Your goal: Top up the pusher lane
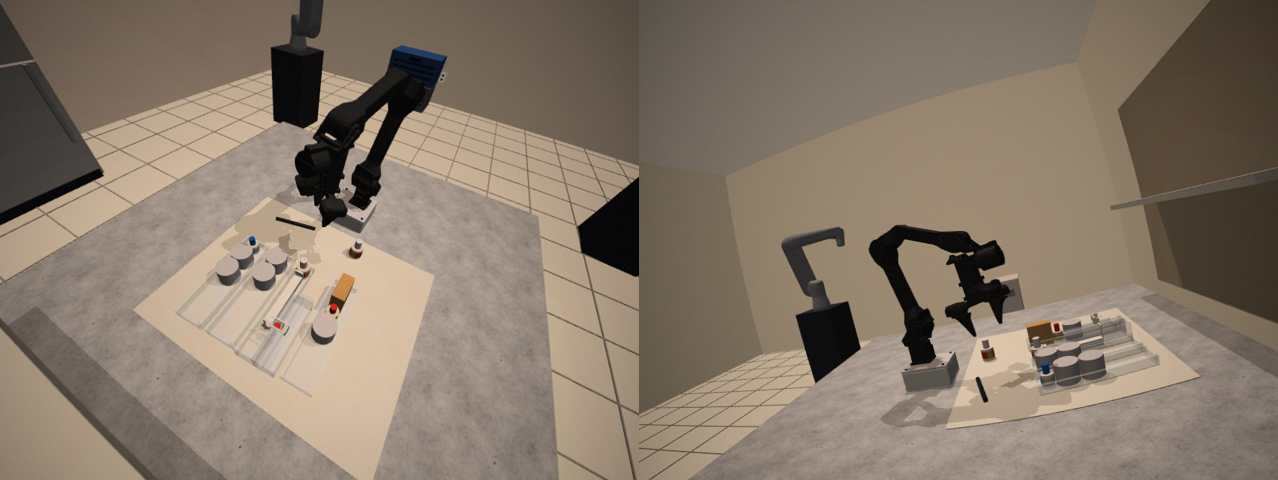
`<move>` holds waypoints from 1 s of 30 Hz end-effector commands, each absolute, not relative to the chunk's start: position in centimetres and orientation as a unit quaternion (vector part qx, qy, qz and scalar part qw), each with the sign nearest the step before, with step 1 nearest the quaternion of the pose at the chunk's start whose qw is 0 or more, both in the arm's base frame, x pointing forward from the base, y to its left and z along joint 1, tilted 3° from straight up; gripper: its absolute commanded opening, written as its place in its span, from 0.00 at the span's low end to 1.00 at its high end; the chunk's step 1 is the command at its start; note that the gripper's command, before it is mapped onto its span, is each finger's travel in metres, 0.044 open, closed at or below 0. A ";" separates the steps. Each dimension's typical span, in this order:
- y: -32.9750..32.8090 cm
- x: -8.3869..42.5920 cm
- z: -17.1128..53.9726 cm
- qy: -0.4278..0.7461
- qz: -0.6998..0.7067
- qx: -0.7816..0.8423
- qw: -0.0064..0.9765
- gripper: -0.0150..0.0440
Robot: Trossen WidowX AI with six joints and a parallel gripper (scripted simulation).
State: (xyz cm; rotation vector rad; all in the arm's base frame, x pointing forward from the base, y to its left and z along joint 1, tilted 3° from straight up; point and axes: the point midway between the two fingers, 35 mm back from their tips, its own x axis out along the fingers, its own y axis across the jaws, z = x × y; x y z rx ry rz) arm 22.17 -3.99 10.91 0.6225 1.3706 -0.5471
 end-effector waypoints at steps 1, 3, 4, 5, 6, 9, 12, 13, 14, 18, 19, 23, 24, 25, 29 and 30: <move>0.4 21.4 10.2 0.660 -0.147 0.185 0.713 1.00; 2.5 20.8 9.9 0.675 -0.100 0.139 0.717 1.00; 3.4 20.5 9.8 0.682 -0.077 0.117 0.718 1.00; 4.3 20.2 9.6 0.687 -0.055 0.094 0.718 1.00; 5.2 19.8 9.5 0.692 -0.033 0.072 0.718 1.00; 7.5 18.5 9.1 0.701 0.028 0.010 0.712 1.00; 7.9 18.2 9.0 0.703 0.041 -0.004 0.710 1.00; 8.1 18.2 9.0 0.703 0.041 -0.004 0.710 1.00; 8.2 18.2 9.0 0.703 0.041 -0.004 0.710 1.00; 8.2 18.3 8.8 0.703 0.041 -0.004 0.710 1.00; 8.3 18.3 8.3 0.703 0.041 -0.004 0.710 1.00; 8.4 18.3 5.5 0.703 0.041 -0.004 0.710 1.00; 8.4 18.3 5.5 0.703 0.041 -0.004 0.710 1.00; 8.4 18.3 5.5 0.703 0.041 -0.004 0.710 1.00; 8.6 18.3 5.1 0.703 0.041 -0.004 0.710 1.00; 8.6 18.3 4.5 0.703 0.041 -0.004 0.710 1.00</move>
